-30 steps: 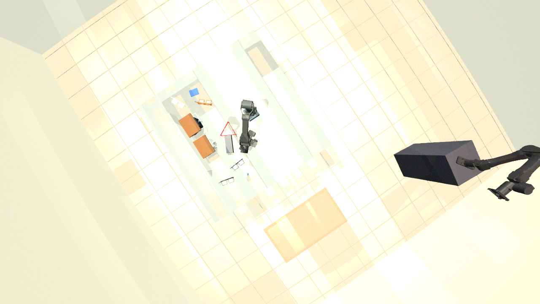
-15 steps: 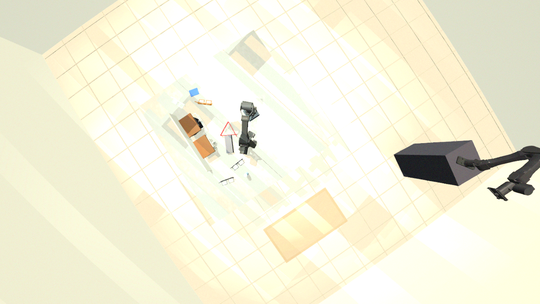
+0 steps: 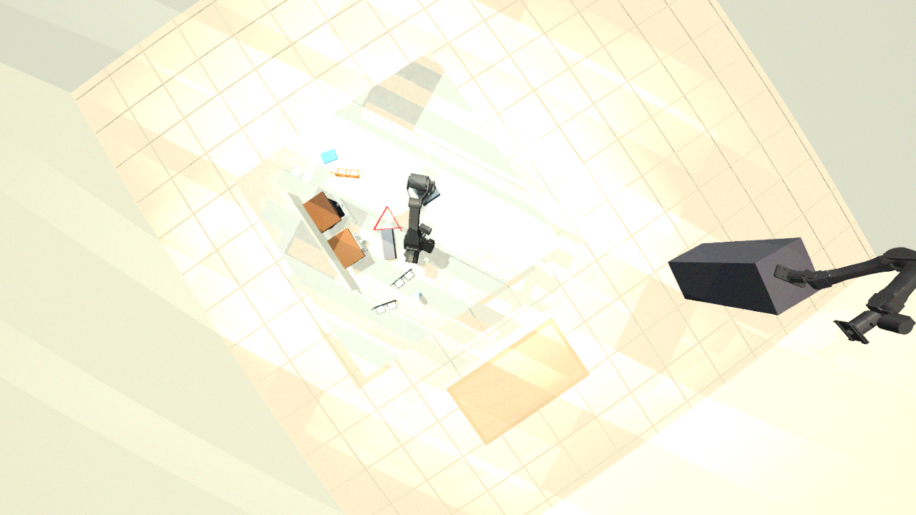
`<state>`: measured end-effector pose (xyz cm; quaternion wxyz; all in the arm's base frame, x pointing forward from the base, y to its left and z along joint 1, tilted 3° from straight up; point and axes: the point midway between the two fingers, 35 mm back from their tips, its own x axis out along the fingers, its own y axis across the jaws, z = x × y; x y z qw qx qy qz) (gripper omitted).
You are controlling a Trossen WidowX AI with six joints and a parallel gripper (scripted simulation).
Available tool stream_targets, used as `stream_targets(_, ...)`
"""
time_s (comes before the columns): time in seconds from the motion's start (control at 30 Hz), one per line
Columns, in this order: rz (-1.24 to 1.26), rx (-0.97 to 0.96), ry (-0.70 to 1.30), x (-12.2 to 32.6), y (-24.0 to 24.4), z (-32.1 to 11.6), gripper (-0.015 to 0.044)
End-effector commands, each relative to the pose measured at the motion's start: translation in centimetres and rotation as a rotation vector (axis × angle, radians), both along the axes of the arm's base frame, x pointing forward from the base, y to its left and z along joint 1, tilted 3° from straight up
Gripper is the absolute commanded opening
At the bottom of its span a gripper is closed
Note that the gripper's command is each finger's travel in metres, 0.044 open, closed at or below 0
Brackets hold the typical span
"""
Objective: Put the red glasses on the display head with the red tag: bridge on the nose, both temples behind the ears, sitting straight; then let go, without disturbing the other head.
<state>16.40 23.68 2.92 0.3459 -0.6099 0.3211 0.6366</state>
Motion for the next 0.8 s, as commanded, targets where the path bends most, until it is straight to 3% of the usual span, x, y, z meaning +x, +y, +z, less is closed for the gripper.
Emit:
stream_targets(0.0, 0.003, 0.006, -0.001, 0.4, 0.4, 0.1, 0.0)
stream_targets(0.2, 0.003, 0.006, -0.001, 0.2, 0.3, 0.6, 0.0)
stream_targets(0.47, 0.003, 0.005, 0.002, -3.4, -2.5, 5.8, 0.0)
stream_targets(0.67, 0.003, 0.005, 0.002, -3.5, -2.6, 6.0, 0.0)
stream_targets(0.77, 0.007, 0.01, -0.005, -3.1, -2.2, 5.7, 0.0079)
